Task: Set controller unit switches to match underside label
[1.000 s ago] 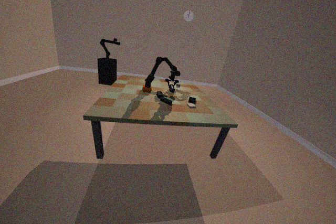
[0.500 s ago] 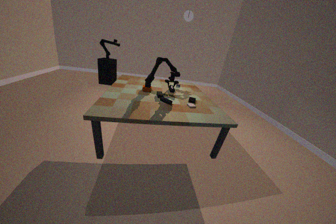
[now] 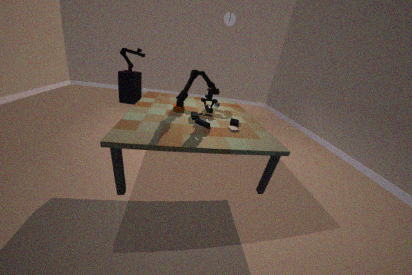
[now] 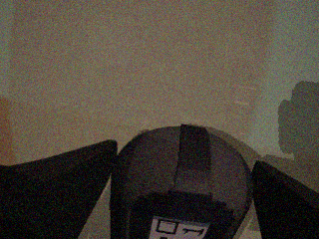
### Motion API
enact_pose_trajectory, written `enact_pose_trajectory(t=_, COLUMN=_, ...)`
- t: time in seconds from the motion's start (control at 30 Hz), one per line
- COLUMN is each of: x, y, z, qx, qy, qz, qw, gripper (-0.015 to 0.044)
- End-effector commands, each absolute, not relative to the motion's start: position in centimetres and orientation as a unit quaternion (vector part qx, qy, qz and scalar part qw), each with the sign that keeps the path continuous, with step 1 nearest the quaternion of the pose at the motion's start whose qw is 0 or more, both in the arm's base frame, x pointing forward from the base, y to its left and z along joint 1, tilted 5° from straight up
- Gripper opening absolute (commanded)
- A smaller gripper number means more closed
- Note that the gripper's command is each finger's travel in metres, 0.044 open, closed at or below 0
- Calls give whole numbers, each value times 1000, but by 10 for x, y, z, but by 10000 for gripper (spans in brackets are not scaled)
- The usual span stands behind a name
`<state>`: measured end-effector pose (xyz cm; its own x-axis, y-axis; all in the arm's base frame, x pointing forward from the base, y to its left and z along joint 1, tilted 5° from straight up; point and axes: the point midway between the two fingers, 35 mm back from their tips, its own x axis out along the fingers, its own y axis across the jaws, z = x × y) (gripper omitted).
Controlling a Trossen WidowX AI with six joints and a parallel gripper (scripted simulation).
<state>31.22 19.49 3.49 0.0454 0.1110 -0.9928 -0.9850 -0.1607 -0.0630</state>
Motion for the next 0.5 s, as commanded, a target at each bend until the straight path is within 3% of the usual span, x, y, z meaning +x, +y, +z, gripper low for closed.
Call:
enact_pose_trajectory(t=0.0, x=312, y=194, z=35, qx=-525, qy=418, qz=550, qw=496, gripper=338)
enact_pose_trajectory(t=0.03, x=312, y=194, z=35, qx=-525, qy=417, qz=551, qw=497, gripper=338)
enact_pose_trajectory(t=0.17, x=312, y=195, z=35, qx=-525, qy=416, qz=552, qw=497, gripper=440)
enact_pose_trajectory(t=0.47, x=313, y=192, z=36, qx=-525, qy=416, qz=552, qw=497, gripper=440)
